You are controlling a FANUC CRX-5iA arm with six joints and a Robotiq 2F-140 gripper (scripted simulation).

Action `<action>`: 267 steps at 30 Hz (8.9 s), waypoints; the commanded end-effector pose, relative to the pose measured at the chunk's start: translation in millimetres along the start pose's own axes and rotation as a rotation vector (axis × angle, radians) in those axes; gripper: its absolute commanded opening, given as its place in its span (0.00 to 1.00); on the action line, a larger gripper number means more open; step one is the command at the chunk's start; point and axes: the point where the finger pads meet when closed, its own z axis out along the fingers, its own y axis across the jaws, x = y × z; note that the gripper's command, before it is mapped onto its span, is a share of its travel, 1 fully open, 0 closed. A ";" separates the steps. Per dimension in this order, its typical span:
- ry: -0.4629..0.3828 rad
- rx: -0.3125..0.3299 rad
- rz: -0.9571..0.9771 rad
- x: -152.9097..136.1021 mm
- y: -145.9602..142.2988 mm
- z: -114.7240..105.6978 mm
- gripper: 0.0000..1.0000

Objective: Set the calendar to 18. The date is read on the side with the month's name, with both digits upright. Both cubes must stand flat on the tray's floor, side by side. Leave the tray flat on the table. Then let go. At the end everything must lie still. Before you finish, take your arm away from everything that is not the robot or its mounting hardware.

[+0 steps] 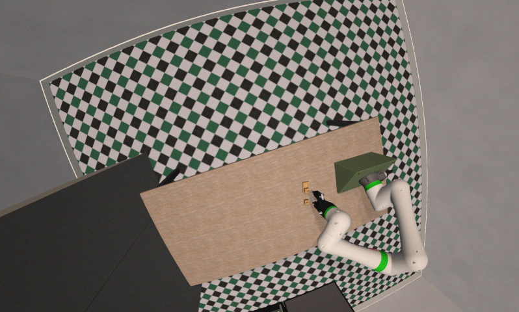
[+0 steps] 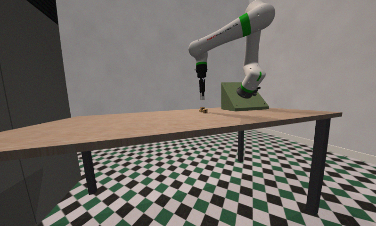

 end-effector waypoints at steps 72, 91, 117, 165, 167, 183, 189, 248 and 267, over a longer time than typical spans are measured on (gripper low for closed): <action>0.000 0.000 0.000 -0.7 0.6 51.1 0.29; 0.000 0.000 0.000 -0.7 0.6 51.1 0.29; 0.000 0.000 0.000 -0.7 0.5 76.4 0.29; 0.000 0.000 0.000 -0.7 0.5 81.3 0.17; 0.000 0.000 0.000 -0.7 0.5 81.3 0.17; 0.000 0.000 0.000 -0.7 0.5 81.3 0.17; 0.000 0.000 0.000 -0.7 0.5 81.3 0.17; 0.000 0.002 -0.324 -2.4 -12.5 -18.3 0.17; 0.000 0.003 -0.907 -4.4 -36.1 -17.3 0.17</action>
